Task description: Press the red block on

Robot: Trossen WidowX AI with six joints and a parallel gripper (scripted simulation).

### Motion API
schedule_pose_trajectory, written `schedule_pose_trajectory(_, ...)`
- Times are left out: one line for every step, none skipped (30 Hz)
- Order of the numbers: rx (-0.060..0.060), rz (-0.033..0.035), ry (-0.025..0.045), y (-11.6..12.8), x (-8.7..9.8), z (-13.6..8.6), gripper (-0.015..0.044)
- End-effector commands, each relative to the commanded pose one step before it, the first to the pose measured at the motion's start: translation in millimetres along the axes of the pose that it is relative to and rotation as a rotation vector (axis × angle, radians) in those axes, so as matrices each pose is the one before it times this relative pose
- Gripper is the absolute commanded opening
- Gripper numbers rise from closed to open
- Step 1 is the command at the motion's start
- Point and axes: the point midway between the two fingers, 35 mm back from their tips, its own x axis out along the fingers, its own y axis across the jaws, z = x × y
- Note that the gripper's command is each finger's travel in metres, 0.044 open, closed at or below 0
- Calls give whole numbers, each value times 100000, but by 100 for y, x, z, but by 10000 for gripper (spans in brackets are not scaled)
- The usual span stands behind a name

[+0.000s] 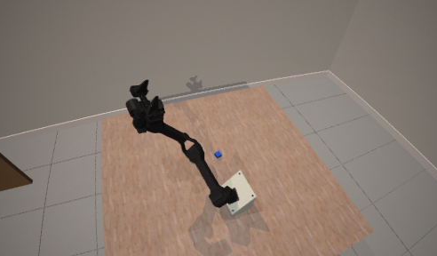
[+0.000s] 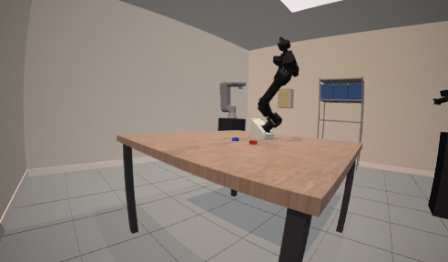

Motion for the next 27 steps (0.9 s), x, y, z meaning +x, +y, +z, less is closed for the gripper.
schedule_pose_trajectory(0, 0, 0, 0, 0, 0, 426)
schedule_pose_trajectory(522, 100, 333, 142, -5, -170, 440)
schedule_pose_trajectory(1563, 320, 994, 432, -12, -507, 440)
schedule_pose_trajectory(2592, 600, 1636, 731, -10, -836, 440)
schedule_pose_trajectory(4315, 208, 1226, 815, -141, -1095, 440)
schedule_pose_trajectory(4901, -153, 537, 702, -203, -1082, 440)
schedule_pose_trajectory(5144, -896, -818, 355, -314, -872, 440)
schedule_pose_trajectory(5129, -842, -906, 337, -291, -858, 440)
schedule_pose_trajectory(5109, -788, -998, 318, -269, -842, 440)
schedule_pose_trajectory(5097, -723, -1070, 305, -246, -831, 440)
schedule_pose_trajectory(5083, -653, -1139, 293, -223, -819, 440)
schedule_pose_trajectory(1346, -272, 1023, 28, 13, -192, 440)
schedule_pose_trajectory(2572, -568, 1917, 49, 23, -366, 440)
schedule_pose_trajectory(6499, -918, 814, 257, -114, -1001, 440)
schedule_pose_trajectory(8114, -412, -1986, 413, -197, -1292, 440)
schedule_pose_trajectory(8041, -185, -2181, 391, -141, -1254, 440)
schedule_pose_trajectory(7979, 37, -2312, 371, -83, -1216, 440)
schedule_pose_trajectory(7918, 262, -2410, 354, -26, -1179, 440)
schedule_pose_trajectory(7852, 493, -2491, 340, 30, -1141, 440)
schedule_pose_trajectory(7781, 731, -2555, 328, 86, -1104, 440)
schedule_pose_trajectory(7706, 973, -2602, 319, 142, -1066, 440)
schedule_pose_trajectory(7397, 1074, -2550, 284, 172, -995, 440)
schedule_pose_trajectory(7316, 1314, -2561, 282, 225, -960, 440)
schedule_pose_trajectory(7232, 1554, -2556, 282, 278, -926, 440)
schedule_pose_trajectory(7144, 1794, -2534, 285, 329, -892, 440)
schedule_pose_trajectory(7052, 2032, -2495, 289, 380, -860, 440)
schedule_pose_trajectory(6956, 2267, -2439, 296, 430, -828, 440)
